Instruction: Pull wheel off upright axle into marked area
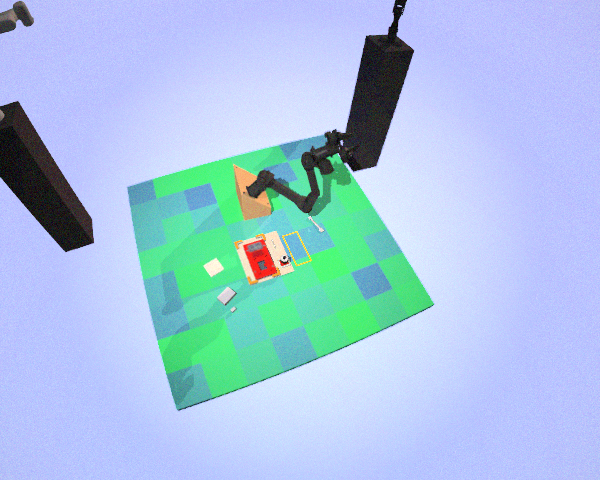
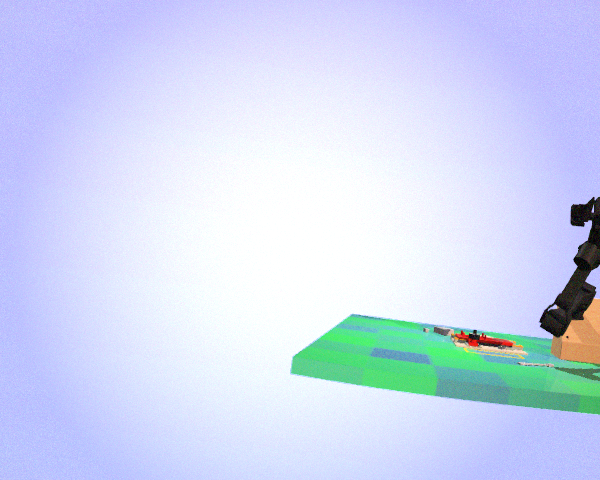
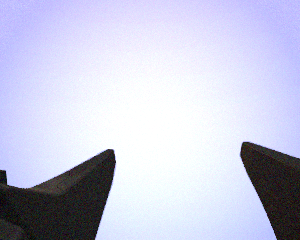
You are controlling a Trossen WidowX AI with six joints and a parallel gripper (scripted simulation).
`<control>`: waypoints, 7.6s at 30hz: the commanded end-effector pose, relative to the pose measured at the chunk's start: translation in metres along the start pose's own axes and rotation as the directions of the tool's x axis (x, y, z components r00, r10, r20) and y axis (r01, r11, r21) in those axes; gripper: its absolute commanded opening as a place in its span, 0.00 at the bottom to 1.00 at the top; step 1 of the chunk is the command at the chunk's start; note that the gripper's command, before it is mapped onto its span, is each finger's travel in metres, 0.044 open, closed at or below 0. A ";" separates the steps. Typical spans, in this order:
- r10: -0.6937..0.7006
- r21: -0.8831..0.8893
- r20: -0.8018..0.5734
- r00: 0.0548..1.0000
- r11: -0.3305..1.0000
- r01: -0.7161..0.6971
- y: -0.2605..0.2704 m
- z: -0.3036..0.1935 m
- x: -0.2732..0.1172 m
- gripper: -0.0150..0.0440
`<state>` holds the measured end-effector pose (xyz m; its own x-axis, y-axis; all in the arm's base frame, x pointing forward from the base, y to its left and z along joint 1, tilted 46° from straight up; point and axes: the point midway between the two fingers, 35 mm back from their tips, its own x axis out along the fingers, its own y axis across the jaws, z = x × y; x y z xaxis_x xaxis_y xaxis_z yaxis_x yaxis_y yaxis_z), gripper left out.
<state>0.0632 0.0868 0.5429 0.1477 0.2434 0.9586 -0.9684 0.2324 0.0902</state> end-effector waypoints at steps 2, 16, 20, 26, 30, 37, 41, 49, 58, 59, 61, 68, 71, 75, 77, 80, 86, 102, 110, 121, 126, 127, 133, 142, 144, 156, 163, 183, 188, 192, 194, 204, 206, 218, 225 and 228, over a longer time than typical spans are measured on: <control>0.008 0.034 0.020 1.000 0.999 -0.008 0.003 0.006 0.001 0.84; 0.057 0.616 0.438 0.897 0.708 -0.345 0.041 0.139 -0.010 0.76; 0.028 0.698 0.545 0.838 0.538 -0.472 0.039 0.177 -0.022 0.76; -0.049 0.717 0.682 0.729 0.239 -0.655 0.025 0.230 -0.045 0.76; -0.120 0.654 0.753 0.647 0.032 -0.756 0.008 0.262 -0.063 0.76; -0.259 0.442 0.822 0.508 -0.273 -0.855 -0.030 0.304 -0.097 0.76; -0.344 0.289 0.830 0.440 -0.409 -0.866 -0.056 0.320 -0.115 0.76; -0.477 0.026 0.810 0.340 -0.550 -0.834 -0.100 0.335 -0.142 0.76; -0.687 -0.446 0.713 0.142 -0.600 -0.664 -0.174 0.340 -0.192 0.76; -0.710 -0.497 0.694 0.119 -0.593 -0.634 -0.183 0.339 -0.198 0.76; -0.745 -0.579 0.662 0.079 -0.576 -0.577 -0.200 0.335 -0.210 0.76; -0.819 -0.746 0.574 -0.014 -0.515 -0.422 -0.238 0.322 -0.237 0.76; -0.848 -0.807 0.527 -0.055 -0.479 -0.345 -0.253 0.315 -0.249 0.76; -0.892 -0.896 0.429 -0.142 -0.400 -0.192 -0.282 0.296 -0.272 0.76; -0.909 -0.927 0.373 -0.186 -0.359 -0.109 -0.295 0.285 -0.284 0.76; -0.924 -0.951 0.301 -0.237 -0.308 -0.005 -0.311 0.269 -0.298 0.76; -0.936 -0.952 0.147 -0.321 -0.222 0.212 -0.339 0.236 -0.322 0.76; -0.764 -0.557 -0.409 -0.499 -0.224 0.800 -0.395 0.096 -0.388 0.76; -0.566 -0.331 -0.628 -0.533 -0.426 0.842 -0.395 0.020 -0.411 0.76; -0.259 -0.182 -0.806 -0.532 -0.747 0.639 -0.376 -0.067 -0.435 0.76; -0.055 -0.124 -0.870 -0.490 -0.937 0.327 -0.358 -0.113 -0.441 0.76; -0.024 -0.121 -0.876 -0.481 -0.955 0.269 -0.354 -0.119 -0.442 0.76; 0.000 -0.120 -0.881 -0.474 -0.968 0.222 -0.352 -0.124 -0.443 0.76; 0.001 -0.120 -0.880 -0.474 -0.968 0.221 -0.347 -0.124 -0.447 0.76; 0.001 -0.120 -0.880 -0.475 -0.968 0.221 -0.347 -0.128 -0.449 0.76; 0.001 -0.120 -0.882 -0.472 -0.968 0.221 -0.346 -0.186 -0.478 0.76; 0.009 -0.132 -0.879 -0.476 -0.965 0.225 -0.345 -0.186 -0.477 0.63; 0.008 -0.131 -0.879 -0.476 -0.966 0.225 -0.345 -0.184 -0.476 0.25; 0.008 -0.130 -0.879 -0.476 -0.966 0.224 -0.345 -0.182 -0.475 0.25; 0.008 -0.130 -0.879 -0.476 -0.966 0.224 -0.345 -0.181 -0.475 0.25; 0.008 -0.130 -0.879 -0.476 -0.966 0.224 -0.345 -0.181 -0.474 0.25; 0.007 -0.129 -0.879 -0.476 -0.966 0.224 -0.345 -0.178 -0.473 0.25; 0.007 -0.129 -0.880 -0.476 -0.966 0.224 -0.345 -0.177 -0.473 0.25; 0.006 -0.127 -0.880 -0.476 -0.966 0.224 -0.345 -0.174 -0.471 0.25; 0.005 -0.127 -0.880 -0.475 -0.966 0.223 -0.345 -0.172 -0.470 0.25; 0.005 -0.126 -0.880 -0.475 -0.967 0.223 -0.345 -0.171 -0.469 0.25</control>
<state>0.3626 0.0579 0.0119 0.0927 0.7150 -0.6930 0.9952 -0.0447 0.0870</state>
